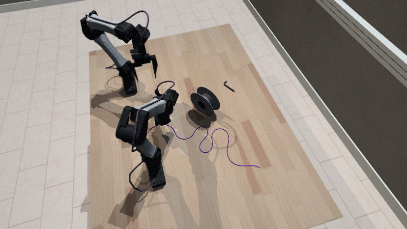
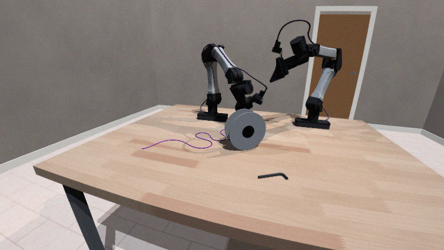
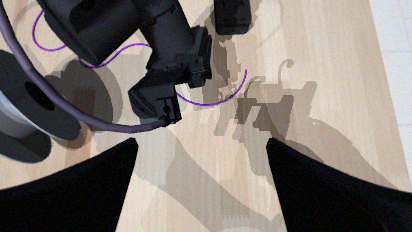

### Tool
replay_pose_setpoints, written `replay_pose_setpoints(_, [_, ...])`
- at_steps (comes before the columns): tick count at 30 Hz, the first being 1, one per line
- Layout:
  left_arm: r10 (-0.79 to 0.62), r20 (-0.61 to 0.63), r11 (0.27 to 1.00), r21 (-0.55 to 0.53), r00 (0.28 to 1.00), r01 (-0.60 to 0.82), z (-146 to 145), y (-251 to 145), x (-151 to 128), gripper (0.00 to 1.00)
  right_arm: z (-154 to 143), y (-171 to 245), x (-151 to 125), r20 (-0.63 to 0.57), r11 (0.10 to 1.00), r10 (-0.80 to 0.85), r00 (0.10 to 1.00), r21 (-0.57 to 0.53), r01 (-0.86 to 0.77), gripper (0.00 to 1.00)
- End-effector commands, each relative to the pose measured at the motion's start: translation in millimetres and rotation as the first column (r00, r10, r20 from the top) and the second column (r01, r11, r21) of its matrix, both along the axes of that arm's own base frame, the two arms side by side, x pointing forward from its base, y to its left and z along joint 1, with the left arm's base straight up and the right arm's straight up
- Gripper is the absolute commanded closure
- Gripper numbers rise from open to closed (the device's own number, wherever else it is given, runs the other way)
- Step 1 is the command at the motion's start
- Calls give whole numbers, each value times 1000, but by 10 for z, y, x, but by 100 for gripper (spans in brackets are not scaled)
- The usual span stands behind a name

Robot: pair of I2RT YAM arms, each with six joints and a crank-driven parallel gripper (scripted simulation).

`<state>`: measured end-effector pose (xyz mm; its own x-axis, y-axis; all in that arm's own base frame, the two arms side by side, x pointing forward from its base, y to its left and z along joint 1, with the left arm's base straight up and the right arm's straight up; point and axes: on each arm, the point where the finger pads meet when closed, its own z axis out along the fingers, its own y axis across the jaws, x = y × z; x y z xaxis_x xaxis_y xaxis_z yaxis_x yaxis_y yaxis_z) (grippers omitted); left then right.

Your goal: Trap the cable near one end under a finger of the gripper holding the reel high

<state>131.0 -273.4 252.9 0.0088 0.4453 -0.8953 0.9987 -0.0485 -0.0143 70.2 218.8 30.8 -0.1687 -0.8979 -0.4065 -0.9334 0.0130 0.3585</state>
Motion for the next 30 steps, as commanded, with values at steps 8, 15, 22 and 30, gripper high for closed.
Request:
replay_pose_setpoints(8, [2, 42, 1000, -27, 999, -1, 168, -4, 8, 0, -50, 68, 92, 55, 864, -409, 911, -298, 406, 74])
replay_pose_setpoints(15, [2, 42, 1000, -27, 999, -1, 168, -4, 8, 0, -175, 162, 143, 193, 618, -655, 730, -419, 665, 74])
replay_pose_setpoints(22, [2, 42, 1000, -27, 999, -1, 168, -4, 8, 0, -260, 239, 173, 286, 454, -751, 596, -431, 780, 74])
replay_pose_setpoints(30, [2, 42, 1000, -27, 999, -1, 168, -4, 8, 0, -303, 362, -72, 314, 391, -779, 543, -434, 812, 74])
